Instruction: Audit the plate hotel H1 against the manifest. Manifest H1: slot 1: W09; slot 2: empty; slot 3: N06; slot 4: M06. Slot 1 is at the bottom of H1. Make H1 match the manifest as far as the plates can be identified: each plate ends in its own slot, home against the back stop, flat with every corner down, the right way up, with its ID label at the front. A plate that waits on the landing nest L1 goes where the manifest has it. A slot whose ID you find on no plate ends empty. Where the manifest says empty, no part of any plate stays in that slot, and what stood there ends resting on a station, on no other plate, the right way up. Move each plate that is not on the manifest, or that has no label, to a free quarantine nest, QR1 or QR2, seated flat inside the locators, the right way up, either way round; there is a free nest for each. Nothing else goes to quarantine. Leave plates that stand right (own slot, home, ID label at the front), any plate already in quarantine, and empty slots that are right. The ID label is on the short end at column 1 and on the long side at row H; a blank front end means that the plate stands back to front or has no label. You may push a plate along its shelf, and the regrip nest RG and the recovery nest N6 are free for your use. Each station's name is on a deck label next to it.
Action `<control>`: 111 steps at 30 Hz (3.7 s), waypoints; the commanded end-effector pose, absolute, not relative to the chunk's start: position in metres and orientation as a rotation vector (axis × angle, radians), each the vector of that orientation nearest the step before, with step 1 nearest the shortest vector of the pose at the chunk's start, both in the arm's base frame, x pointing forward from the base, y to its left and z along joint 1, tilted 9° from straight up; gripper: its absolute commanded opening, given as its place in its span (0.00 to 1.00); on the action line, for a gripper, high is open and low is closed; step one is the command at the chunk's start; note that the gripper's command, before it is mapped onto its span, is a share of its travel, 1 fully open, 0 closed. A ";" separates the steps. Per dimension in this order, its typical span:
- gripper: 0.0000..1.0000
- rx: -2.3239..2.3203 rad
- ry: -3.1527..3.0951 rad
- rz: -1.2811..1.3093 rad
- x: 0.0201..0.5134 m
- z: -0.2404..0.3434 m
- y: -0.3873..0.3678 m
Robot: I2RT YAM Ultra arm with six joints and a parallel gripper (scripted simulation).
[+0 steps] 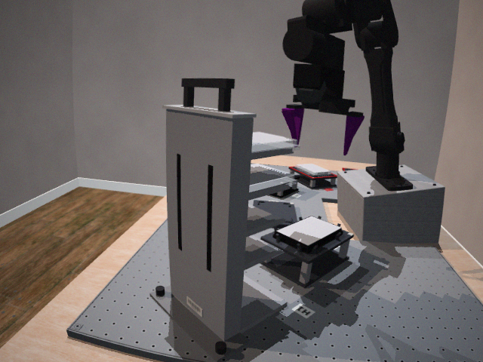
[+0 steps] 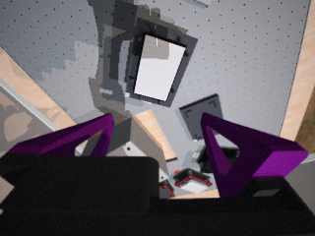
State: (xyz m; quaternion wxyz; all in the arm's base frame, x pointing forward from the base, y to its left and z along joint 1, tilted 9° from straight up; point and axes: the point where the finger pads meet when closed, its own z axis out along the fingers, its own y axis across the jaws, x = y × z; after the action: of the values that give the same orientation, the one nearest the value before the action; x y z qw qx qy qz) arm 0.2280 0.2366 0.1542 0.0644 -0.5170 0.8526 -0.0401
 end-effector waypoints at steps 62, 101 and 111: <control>1.00 -1.167 2.742 -0.072 0.246 0.055 0.239; 1.00 -1.167 2.742 -0.072 0.249 0.031 0.240; 1.00 -1.167 2.742 -0.072 0.251 0.021 0.240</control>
State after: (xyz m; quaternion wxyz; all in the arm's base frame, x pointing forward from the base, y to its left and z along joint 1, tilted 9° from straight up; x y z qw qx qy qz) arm 0.2463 0.2343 0.0175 0.0657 -0.3894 0.9182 -0.0308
